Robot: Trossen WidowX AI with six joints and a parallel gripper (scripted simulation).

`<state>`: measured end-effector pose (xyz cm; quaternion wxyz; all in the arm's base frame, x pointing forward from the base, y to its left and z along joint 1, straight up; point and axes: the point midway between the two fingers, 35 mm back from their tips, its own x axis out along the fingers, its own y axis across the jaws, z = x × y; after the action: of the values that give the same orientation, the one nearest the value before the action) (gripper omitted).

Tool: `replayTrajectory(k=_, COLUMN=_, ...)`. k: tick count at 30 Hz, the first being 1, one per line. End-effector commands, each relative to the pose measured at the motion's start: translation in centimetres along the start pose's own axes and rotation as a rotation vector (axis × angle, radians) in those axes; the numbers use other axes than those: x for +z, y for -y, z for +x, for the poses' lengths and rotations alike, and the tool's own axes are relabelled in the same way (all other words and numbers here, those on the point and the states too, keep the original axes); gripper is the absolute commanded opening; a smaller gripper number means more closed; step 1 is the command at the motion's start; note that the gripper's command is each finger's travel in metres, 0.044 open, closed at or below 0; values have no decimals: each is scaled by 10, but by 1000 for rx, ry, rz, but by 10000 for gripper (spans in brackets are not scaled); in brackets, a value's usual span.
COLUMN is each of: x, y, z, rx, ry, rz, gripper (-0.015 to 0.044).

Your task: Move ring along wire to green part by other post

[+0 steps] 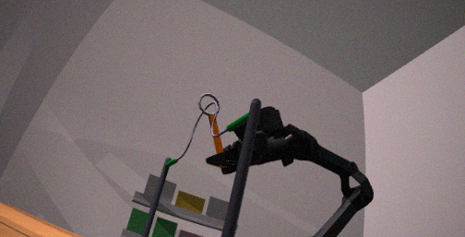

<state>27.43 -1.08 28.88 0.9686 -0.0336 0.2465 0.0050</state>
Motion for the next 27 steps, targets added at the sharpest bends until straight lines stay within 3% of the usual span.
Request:
replayTrajectory(k=1, x=0, y=3, z=0, rx=-33, ry=6, rz=-55, gripper=-150)
replayTrajectory(k=27, x=5, y=27, z=-1, rx=-284, ry=51, rz=-461, gripper=-150)
